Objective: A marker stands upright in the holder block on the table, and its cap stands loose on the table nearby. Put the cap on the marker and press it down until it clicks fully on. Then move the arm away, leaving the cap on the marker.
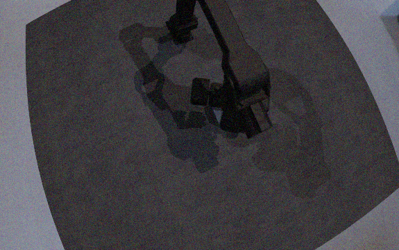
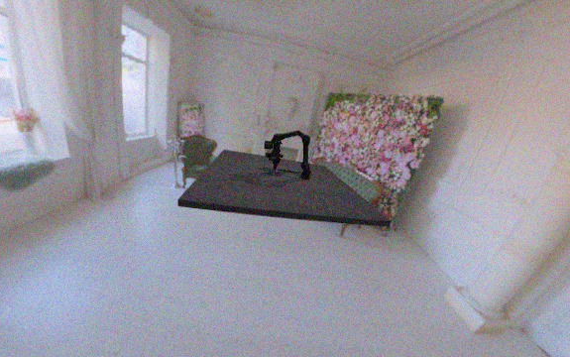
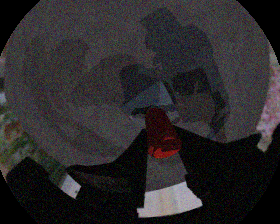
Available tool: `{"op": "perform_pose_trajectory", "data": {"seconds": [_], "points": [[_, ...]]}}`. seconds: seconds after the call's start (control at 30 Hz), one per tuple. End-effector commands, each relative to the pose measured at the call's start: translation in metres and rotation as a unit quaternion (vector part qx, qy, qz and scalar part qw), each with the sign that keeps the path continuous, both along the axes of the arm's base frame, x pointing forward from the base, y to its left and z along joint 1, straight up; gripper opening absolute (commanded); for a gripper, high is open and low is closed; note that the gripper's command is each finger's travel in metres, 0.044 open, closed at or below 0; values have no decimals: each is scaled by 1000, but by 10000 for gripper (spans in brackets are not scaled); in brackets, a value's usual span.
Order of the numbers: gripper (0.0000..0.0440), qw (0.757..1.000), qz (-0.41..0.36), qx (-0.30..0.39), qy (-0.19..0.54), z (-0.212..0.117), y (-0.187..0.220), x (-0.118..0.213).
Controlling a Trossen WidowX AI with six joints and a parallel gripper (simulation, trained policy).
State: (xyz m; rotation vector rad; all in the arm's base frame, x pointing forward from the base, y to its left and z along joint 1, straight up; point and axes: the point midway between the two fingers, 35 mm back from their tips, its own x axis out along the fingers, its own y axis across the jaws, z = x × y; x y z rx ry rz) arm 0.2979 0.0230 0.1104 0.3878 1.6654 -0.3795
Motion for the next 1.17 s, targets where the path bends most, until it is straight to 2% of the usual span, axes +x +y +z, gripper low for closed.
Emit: {"op": "perform_pose_trajectory", "data": {"seconds": [0.0, 0.13, 0.2, 0.53, 1.13], "points": [[140, 999, 1, 0, 35, -11, 0, -15], [163, 999, 1, 1, 35, -11, 0, -15], [189, 999, 2, 3, 40, -11, 0, -19], [440, 1000, 5, 10, 27, -6, 1, -26], [440, 997, 1, 23, -70, 44, 2, -7]]}}
